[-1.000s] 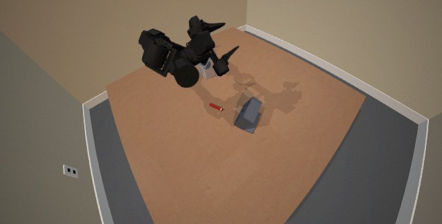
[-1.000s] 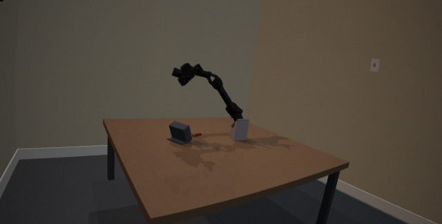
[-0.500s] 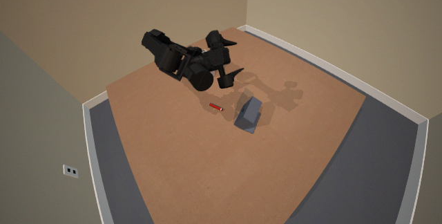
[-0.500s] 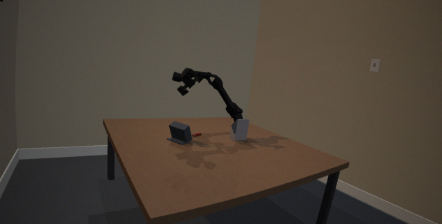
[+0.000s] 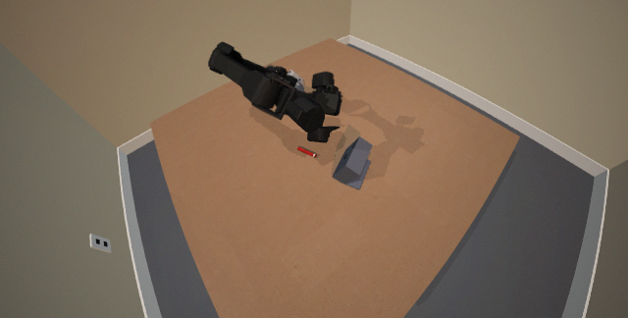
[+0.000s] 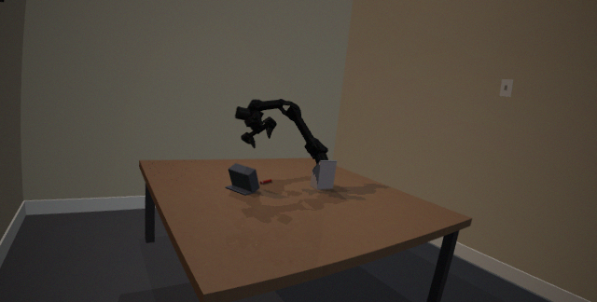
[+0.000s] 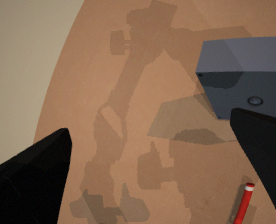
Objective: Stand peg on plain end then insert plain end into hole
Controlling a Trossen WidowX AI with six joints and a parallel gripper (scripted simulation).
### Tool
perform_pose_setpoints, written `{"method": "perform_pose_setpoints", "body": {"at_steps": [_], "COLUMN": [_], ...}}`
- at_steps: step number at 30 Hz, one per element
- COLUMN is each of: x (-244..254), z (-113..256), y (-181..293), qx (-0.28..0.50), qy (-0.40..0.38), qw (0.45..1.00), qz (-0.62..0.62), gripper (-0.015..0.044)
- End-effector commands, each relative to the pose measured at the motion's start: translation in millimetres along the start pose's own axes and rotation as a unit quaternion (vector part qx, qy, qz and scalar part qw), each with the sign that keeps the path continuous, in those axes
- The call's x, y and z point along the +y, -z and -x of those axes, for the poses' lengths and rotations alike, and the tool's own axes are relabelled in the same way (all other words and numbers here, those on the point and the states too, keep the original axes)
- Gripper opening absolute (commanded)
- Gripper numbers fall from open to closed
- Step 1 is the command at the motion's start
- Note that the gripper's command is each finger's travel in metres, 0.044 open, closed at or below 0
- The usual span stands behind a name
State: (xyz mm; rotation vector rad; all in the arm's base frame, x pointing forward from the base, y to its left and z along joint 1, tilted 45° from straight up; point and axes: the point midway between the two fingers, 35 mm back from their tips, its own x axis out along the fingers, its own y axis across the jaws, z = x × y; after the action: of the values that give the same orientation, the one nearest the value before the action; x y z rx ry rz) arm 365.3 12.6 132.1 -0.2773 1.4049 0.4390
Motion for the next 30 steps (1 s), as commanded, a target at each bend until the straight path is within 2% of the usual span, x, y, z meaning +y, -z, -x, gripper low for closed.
{"method": "perform_pose_setpoints", "body": {"at_steps": [1,12,23,30], "x": [-16.7,-52.3,-78.6,-81.2], "z": [-16.8,-40.0,-43.0,-42.1], "y": [21.1,71.4,119.1,124.8], "qx": [0.049,0.152,0.237,0.246], "qy": [0.061,0.208,0.356,0.375], "qw": [0.997,0.965,0.903,0.892], "qz": [-0.017,-0.042,-0.049,-0.049], "gripper": [0.0440,0.0440,0.0440,0.0440]}}
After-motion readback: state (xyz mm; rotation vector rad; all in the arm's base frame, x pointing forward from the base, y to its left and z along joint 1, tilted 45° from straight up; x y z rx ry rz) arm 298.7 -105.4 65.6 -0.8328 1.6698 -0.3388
